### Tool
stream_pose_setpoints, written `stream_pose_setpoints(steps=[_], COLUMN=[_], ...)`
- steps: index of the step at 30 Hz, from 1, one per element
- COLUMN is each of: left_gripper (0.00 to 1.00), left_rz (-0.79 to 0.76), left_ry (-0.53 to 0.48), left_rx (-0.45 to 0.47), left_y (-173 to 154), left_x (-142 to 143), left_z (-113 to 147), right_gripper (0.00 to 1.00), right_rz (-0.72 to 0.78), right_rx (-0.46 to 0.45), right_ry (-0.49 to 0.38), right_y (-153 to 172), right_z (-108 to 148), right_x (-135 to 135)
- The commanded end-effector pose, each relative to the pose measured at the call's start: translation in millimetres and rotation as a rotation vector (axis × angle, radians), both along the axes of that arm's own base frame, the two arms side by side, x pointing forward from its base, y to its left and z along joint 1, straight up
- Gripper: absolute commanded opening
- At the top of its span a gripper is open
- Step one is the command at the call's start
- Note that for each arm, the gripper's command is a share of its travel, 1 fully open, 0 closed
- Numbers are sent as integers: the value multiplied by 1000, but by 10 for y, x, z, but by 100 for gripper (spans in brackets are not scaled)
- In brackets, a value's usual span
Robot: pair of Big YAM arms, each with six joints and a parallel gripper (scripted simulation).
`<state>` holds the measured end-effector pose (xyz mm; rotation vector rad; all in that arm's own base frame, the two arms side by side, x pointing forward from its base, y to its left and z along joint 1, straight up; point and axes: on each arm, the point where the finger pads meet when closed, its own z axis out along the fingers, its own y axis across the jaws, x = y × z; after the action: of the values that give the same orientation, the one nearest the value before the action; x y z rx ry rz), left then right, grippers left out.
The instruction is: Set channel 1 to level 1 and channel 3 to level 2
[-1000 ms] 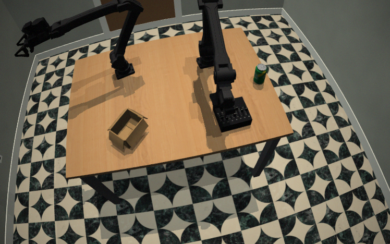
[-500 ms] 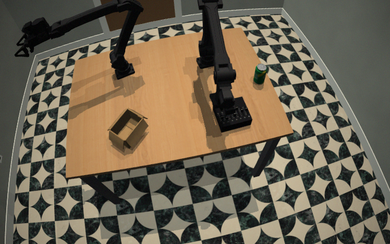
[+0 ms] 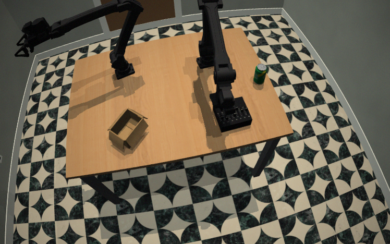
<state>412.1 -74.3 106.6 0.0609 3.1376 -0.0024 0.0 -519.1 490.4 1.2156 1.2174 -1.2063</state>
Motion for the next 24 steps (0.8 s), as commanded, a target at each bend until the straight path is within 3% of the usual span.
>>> stream_pose_setpoints(steps=[1,24], left_gripper=[0,0], left_rz=[4,4], left_ry=[0,-7], left_rx=[2,1], left_y=[-15,-23], left_x=[41,80], left_z=[-54,-137], right_gripper=[100,100], right_rz=[-3,-3], right_rx=[-59,-59], right_ry=[-8,-8], right_y=[5,5], right_z=[244,244], right_x=[-29,-29])
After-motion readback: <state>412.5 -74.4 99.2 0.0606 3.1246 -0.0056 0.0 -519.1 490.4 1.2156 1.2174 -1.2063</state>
